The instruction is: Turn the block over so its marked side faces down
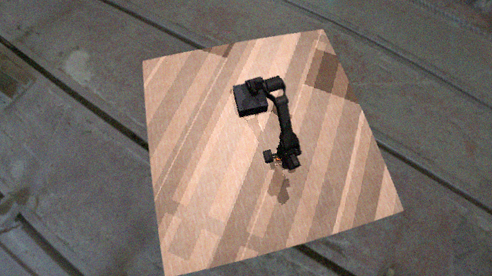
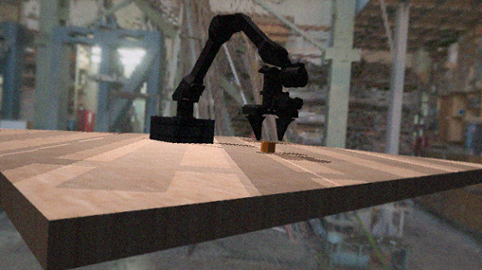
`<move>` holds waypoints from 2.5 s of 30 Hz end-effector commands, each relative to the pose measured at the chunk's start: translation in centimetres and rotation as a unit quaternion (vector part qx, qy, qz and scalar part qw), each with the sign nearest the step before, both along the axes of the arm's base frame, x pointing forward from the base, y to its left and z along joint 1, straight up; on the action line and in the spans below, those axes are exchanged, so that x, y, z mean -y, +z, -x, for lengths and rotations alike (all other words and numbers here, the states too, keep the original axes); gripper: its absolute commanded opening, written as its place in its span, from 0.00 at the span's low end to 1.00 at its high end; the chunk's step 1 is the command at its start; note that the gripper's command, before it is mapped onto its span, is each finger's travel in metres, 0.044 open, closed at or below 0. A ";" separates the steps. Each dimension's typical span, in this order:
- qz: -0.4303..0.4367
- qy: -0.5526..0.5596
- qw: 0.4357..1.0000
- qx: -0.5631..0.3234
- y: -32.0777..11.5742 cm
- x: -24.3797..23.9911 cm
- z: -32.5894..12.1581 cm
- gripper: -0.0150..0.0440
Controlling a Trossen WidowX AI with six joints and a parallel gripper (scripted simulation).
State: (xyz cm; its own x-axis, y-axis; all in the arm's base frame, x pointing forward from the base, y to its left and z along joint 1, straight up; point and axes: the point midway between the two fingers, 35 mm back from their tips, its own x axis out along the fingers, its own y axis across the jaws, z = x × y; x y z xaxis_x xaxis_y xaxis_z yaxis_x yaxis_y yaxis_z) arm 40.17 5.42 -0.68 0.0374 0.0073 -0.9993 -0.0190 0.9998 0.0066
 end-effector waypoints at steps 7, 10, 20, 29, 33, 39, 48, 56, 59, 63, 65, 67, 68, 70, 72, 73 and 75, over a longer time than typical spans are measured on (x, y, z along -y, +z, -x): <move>0.003 -0.002 1.000 -0.004 -1.9 0.1 0.2 1.00; 0.003 -0.002 1.000 -0.004 -2.1 0.1 0.2 1.00; 0.003 -0.002 1.000 -0.004 -2.1 0.1 0.2 0.56; 0.003 -0.002 1.000 -0.004 -2.1 0.1 0.2 0.39; 0.003 -0.002 1.000 -0.004 -2.1 0.1 0.2 0.34; 0.003 -0.002 1.000 -0.003 -1.6 0.1 0.2 0.25; 0.003 -0.002 1.000 -0.002 0.9 0.1 0.2 0.25; 0.003 -0.001 0.999 0.050 0.2 0.0 0.0 0.25; 0.003 0.000 0.997 0.072 0.0 0.0 -0.1 0.25; 0.002 0.000 0.995 0.101 -0.2 0.0 -0.1 0.25; 0.002 0.000 0.993 0.115 -0.3 0.0 -0.1 0.25; 0.002 0.000 0.992 0.129 -0.4 0.0 -0.1 0.25; 0.002 0.000 0.991 0.137 -0.4 0.0 -0.1 0.25; 0.002 0.000 0.989 0.151 -0.4 0.0 -0.1 0.25; 0.001 0.000 0.986 0.165 -0.4 0.0 0.0 0.25; 0.001 -0.001 0.985 0.172 -0.4 0.0 0.0 0.25; 0.001 -0.001 0.982 0.186 -0.4 0.0 0.1 0.25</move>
